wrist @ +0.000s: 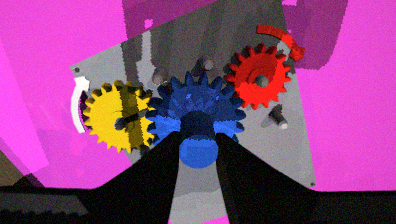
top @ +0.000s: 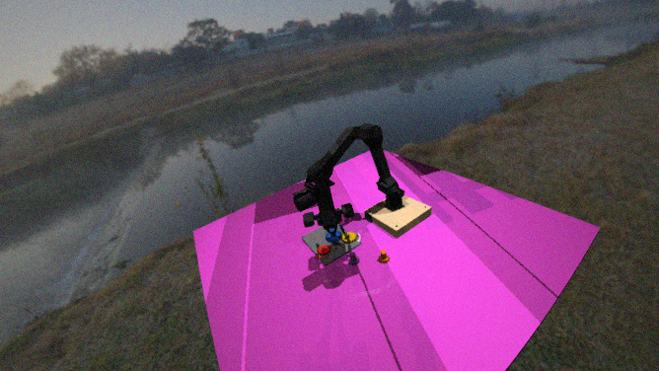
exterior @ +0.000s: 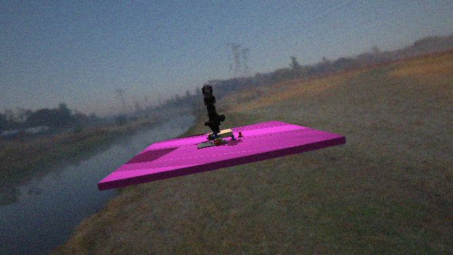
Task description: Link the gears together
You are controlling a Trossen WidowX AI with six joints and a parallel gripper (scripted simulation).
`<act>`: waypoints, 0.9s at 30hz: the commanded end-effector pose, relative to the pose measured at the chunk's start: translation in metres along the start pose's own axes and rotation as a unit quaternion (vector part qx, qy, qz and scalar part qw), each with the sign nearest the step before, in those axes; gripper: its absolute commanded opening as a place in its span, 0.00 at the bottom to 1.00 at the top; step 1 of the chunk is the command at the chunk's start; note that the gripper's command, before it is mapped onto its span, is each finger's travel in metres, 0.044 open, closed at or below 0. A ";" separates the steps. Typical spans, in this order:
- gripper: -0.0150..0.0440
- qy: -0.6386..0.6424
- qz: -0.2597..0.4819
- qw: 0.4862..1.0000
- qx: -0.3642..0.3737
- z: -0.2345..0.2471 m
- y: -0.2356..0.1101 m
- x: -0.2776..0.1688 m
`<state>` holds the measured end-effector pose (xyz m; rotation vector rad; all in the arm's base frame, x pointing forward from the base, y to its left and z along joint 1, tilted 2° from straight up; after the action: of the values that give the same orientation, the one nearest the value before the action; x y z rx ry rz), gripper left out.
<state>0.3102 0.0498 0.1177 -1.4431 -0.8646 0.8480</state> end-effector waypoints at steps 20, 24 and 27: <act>0.25 0.113 0.002 0.994 -0.002 0.000 0.029 -0.001; 0.25 0.131 0.002 0.991 -0.002 -0.001 0.029 -0.002; 0.25 0.123 0.002 0.992 -0.002 -0.001 0.030 -0.001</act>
<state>0.3108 0.0477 0.0885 -1.5108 -0.6798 0.6591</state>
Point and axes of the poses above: the point midway between the two fingers, 35 mm back from their tips, its own y axis out along the fingers, its own z axis across the jaws, x = y × z, the point moved 4 cm from there along -y, back along the fingers, and after that the axes turned 13 degrees about y, right-handed, at the moved point
